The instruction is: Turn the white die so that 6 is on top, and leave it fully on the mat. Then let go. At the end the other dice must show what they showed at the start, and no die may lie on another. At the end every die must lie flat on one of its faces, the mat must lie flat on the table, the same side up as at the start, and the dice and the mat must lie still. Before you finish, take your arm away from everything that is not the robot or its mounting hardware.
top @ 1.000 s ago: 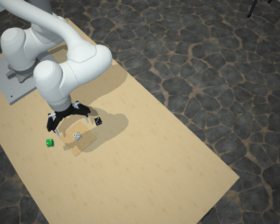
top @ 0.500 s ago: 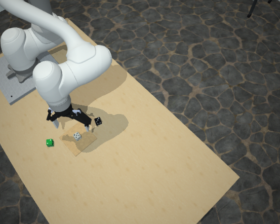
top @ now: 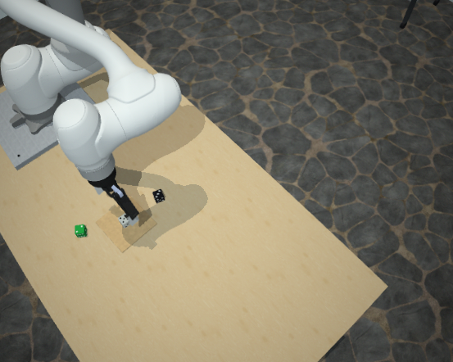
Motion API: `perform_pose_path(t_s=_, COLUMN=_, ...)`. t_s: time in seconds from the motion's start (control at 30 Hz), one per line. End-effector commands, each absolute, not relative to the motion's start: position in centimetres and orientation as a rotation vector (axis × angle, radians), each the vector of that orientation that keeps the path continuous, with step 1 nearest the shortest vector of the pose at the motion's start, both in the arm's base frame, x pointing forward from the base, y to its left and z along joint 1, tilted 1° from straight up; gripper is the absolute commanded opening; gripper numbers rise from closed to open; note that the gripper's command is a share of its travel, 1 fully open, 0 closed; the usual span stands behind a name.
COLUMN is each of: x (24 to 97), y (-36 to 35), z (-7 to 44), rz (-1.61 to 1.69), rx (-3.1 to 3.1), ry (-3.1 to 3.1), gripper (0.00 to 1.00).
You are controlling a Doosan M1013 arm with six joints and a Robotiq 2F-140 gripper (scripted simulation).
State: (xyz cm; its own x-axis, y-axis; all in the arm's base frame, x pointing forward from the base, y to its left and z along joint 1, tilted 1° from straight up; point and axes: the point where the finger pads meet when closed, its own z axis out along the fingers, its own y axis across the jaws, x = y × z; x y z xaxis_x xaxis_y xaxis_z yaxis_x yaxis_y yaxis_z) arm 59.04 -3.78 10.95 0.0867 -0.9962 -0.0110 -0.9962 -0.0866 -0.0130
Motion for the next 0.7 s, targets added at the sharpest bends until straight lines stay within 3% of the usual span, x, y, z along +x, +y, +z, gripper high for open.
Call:
perform_pose_path(t_s=0.0, x=59.04, y=-3.77, z=10.94, rz=-0.01, rx=-2.21, ry=2.223, gripper=1.0)
perform_pose_path(t_s=0.17, x=59.04, y=-3.77, z=10.93, rz=-0.01, rx=-2.133, ry=2.296, gripper=1.0)
perform_pose_path(t_s=0.2, x=59.04, y=-3.77, z=10.93, rz=-0.01, rx=-2.133, ry=2.296, gripper=0.28)
perform_pose_path(t_s=0.67, x=59.04, y=-3.77, z=10.93, rz=-0.01, rx=-2.133, ry=2.296, gripper=0.28)
